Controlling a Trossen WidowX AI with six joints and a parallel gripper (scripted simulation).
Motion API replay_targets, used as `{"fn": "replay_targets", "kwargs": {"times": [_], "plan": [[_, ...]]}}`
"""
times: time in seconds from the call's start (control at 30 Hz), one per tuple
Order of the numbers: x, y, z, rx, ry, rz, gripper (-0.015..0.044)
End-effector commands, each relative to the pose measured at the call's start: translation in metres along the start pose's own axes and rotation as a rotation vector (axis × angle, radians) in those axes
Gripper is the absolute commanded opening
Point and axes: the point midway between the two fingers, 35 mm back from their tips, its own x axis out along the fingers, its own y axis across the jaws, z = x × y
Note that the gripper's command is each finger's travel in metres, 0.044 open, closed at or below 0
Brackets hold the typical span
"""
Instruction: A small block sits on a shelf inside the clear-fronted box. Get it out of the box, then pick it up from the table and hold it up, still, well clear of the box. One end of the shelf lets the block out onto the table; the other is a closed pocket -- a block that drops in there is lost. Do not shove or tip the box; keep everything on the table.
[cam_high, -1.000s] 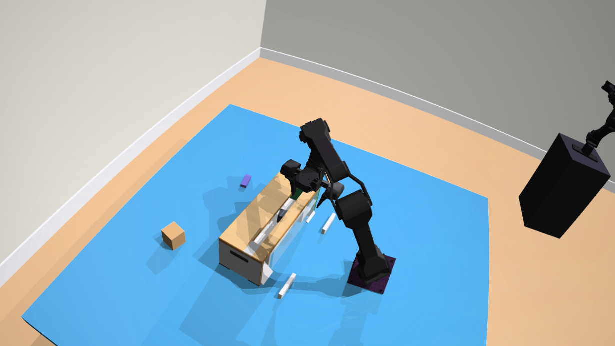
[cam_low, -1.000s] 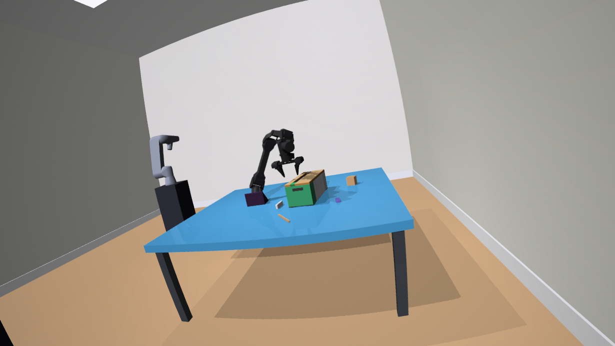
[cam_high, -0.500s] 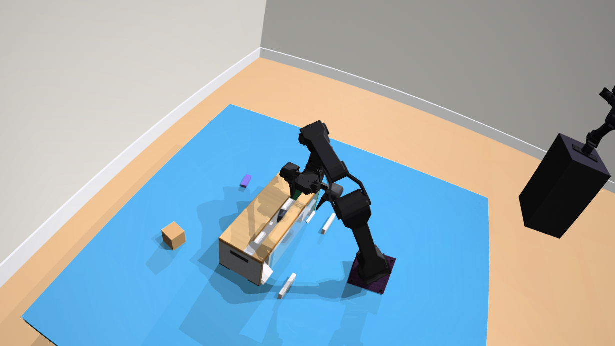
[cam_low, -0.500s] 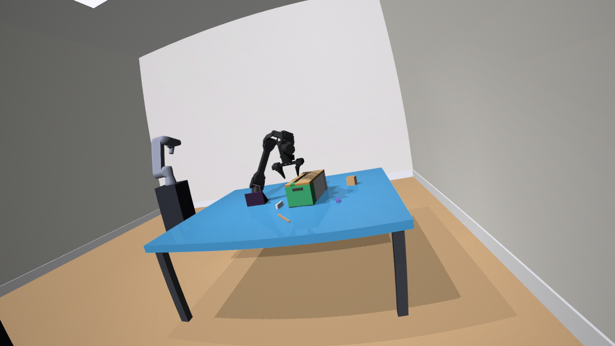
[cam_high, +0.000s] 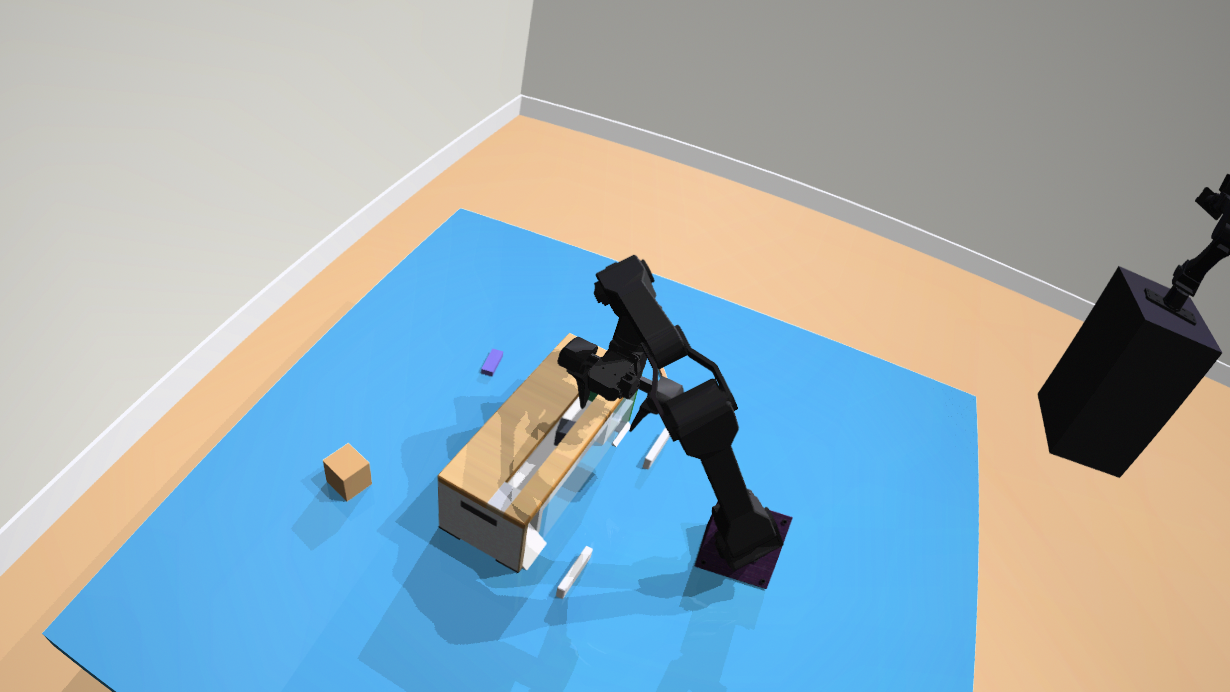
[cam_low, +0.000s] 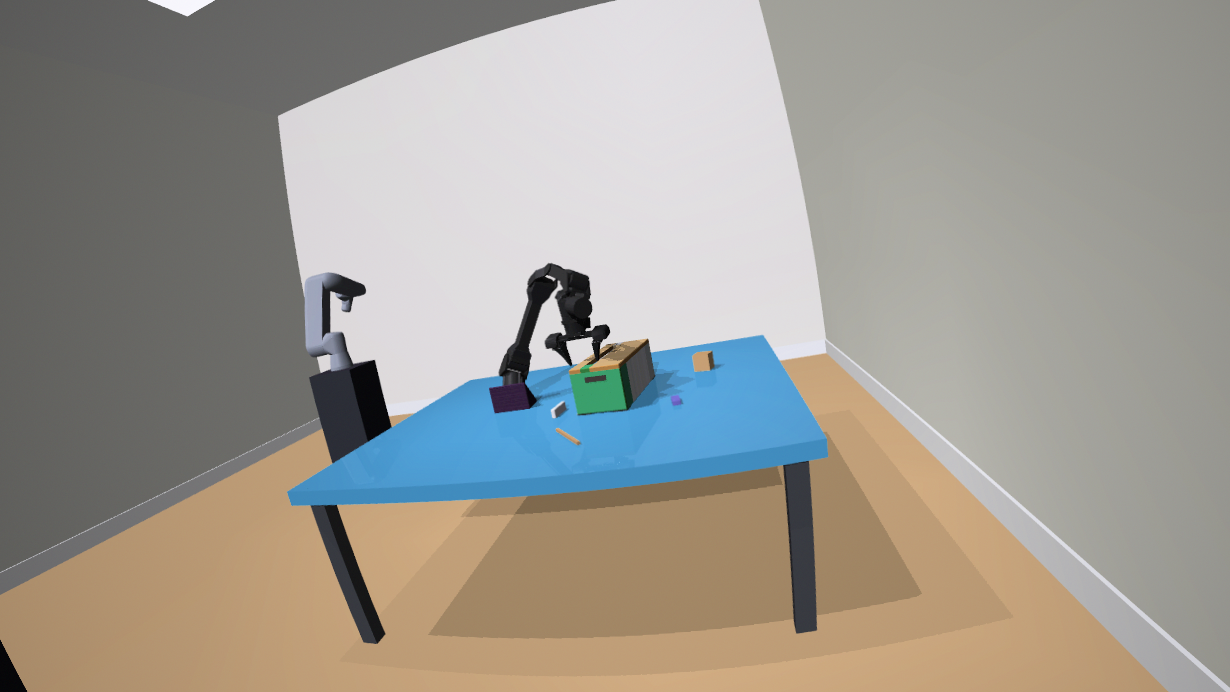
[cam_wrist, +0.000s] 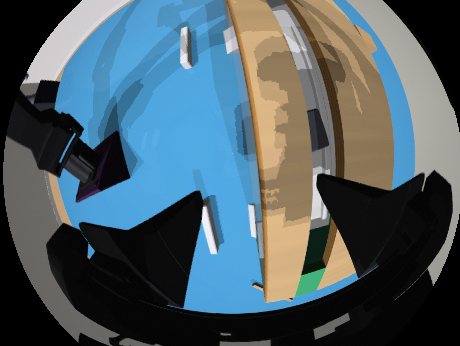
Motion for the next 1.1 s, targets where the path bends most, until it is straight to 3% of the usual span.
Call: {"fn": "replay_targets", "kwargs": {"times": [0.0, 0.53, 1.07], "plan": [[0.010, 0.001, -0.002, 0.011, -0.011, 0.006, 0.0400], [0.035, 0.005, -0.005, 0.020, -0.023, 0.015, 0.0400], [0.034, 0.004, 0.015, 0.012, -0.017, 0.013, 0.0400]]}}
